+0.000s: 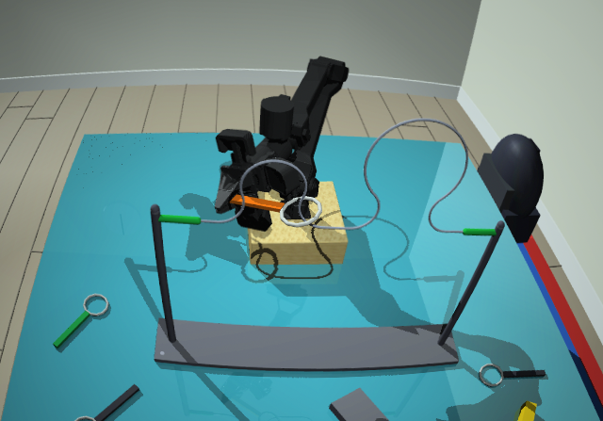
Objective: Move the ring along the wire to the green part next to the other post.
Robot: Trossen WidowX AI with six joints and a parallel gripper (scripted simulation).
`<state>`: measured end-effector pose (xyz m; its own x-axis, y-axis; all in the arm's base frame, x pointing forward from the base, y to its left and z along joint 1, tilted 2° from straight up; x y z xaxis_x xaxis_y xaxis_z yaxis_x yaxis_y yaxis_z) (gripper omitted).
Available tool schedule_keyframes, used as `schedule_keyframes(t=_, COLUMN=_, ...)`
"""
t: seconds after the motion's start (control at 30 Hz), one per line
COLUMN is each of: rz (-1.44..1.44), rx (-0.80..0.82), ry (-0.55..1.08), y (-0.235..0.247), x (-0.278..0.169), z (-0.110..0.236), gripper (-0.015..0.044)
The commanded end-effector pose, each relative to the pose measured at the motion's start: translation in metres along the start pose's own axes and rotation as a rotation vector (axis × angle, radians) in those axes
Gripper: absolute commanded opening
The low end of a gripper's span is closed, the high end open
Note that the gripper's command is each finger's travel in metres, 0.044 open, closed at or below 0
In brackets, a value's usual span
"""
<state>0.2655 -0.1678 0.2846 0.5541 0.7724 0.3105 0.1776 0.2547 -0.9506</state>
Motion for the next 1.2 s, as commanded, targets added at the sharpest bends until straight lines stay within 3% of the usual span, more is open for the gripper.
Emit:
schedule_keyframes(t=0.0, rz=-0.086, rx=0.048, ry=0.017, y=0.016, x=-0.002, z=0.002, gripper=-0.0150)
schedule_keyframes(t=1.17, rz=-0.823, rx=0.443, ry=0.122, y=0.122, x=0.048, z=0.044, gripper=-0.0150)
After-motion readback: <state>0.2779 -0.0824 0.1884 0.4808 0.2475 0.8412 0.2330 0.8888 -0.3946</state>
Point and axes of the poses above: the point midway between the two fingers, 35 mm back from their tips, its own z axis back along the fingers, its own y axis across the jaws, x = y × z, the point moved 1 cm from there along z, back along the fingers, and after that the axes turned 3 degrees about -z, right-handed, at the moved point
